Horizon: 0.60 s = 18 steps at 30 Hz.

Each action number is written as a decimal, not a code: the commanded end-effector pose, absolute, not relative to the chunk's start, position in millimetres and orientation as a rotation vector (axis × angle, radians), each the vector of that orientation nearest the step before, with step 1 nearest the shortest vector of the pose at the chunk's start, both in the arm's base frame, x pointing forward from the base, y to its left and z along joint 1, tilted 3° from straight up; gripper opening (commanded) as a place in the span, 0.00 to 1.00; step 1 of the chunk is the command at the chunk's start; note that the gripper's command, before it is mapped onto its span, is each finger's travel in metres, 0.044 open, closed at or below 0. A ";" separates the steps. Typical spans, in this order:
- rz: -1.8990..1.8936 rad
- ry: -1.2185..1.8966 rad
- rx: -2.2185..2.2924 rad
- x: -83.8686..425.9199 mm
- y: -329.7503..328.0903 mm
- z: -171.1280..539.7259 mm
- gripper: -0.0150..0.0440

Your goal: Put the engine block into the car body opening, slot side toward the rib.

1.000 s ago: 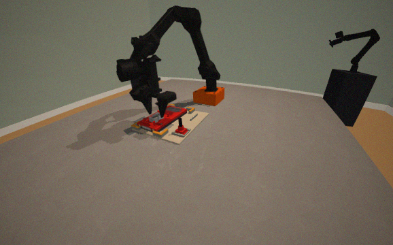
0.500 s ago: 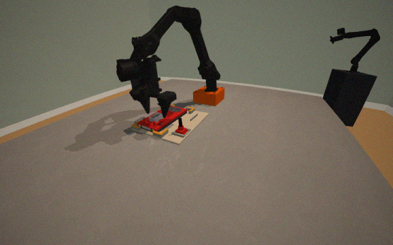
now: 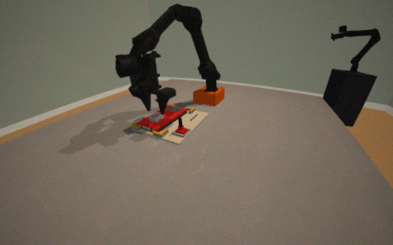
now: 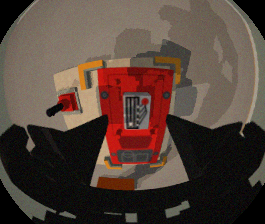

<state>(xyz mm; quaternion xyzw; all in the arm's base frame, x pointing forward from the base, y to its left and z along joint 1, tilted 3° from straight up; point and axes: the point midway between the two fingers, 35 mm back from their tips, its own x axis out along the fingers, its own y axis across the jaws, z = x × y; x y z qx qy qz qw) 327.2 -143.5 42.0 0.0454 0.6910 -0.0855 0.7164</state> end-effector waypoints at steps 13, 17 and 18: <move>-0.186 1.529 0.100 327.2 -143.1 42.9 0.25; -0.186 1.529 0.100 327.2 -143.1 42.9 0.25; -0.186 1.529 0.100 327.2 -143.1 42.9 0.25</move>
